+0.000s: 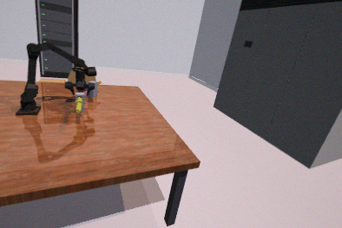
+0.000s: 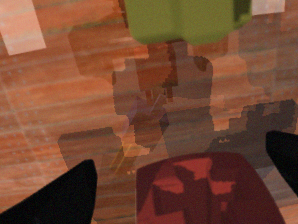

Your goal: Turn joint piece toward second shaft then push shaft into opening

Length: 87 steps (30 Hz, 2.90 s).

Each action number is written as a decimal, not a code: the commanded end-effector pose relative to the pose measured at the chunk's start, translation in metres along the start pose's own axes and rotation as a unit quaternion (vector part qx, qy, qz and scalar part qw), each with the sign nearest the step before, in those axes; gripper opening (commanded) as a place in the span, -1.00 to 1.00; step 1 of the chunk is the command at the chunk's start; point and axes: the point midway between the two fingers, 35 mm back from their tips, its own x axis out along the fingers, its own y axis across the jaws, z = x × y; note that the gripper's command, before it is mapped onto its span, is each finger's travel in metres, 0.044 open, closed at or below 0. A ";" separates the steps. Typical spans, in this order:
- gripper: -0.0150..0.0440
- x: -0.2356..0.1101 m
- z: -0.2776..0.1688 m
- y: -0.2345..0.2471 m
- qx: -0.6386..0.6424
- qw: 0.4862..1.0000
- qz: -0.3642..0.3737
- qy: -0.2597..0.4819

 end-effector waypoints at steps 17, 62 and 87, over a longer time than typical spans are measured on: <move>1.00 -0.013 -0.004 -0.001 0.002 0.995 -0.005 -0.104; 1.00 -0.139 -0.025 0.000 -0.458 0.881 0.001 -0.123; 1.00 -0.149 -0.005 -0.001 -0.439 0.896 0.004 -0.067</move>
